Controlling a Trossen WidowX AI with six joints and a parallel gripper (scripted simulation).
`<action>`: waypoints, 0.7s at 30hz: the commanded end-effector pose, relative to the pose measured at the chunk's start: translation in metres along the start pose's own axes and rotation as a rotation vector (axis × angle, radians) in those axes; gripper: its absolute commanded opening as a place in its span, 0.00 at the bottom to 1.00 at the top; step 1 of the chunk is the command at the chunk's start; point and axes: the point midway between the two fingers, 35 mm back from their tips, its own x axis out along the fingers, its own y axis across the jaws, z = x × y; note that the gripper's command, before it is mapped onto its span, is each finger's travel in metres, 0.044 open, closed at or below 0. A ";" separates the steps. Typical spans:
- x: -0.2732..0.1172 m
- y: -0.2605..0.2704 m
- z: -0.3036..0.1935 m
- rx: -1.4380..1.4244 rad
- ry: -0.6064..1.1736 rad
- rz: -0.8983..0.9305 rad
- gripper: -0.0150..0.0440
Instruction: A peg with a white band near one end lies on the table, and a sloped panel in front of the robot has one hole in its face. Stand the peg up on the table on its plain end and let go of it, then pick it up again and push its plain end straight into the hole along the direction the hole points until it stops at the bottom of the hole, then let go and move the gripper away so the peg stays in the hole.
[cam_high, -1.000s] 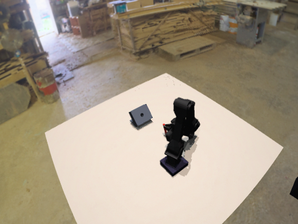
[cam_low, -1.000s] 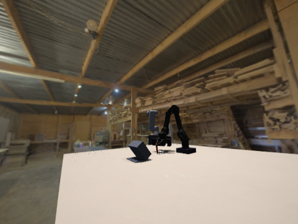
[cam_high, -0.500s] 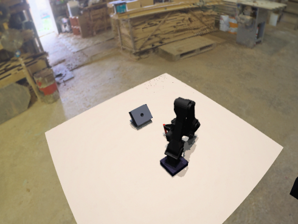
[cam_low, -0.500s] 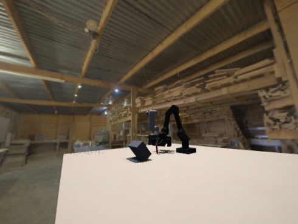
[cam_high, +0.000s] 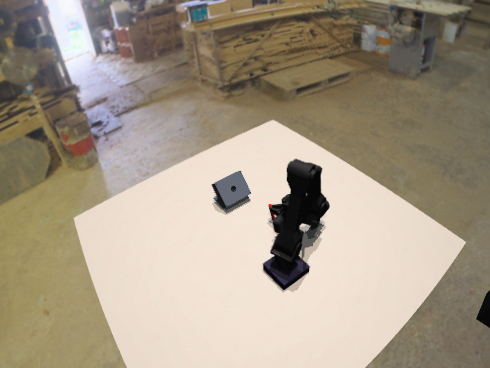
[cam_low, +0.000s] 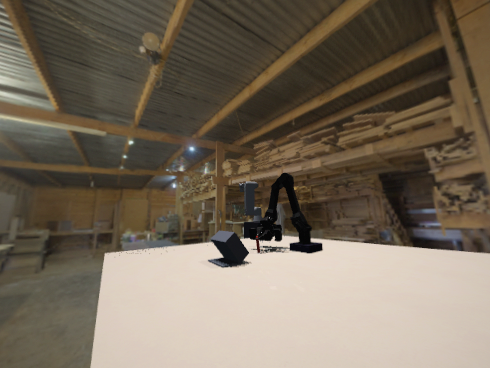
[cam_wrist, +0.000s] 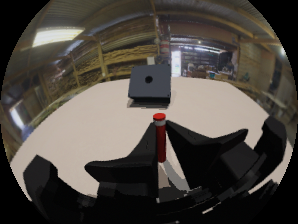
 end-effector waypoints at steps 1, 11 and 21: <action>-0.001 0.000 -0.001 0.000 0.000 0.000 0.34; -0.003 0.001 -0.003 -0.006 -0.006 0.001 0.34; -0.004 0.001 -0.004 -0.010 -0.021 0.001 0.34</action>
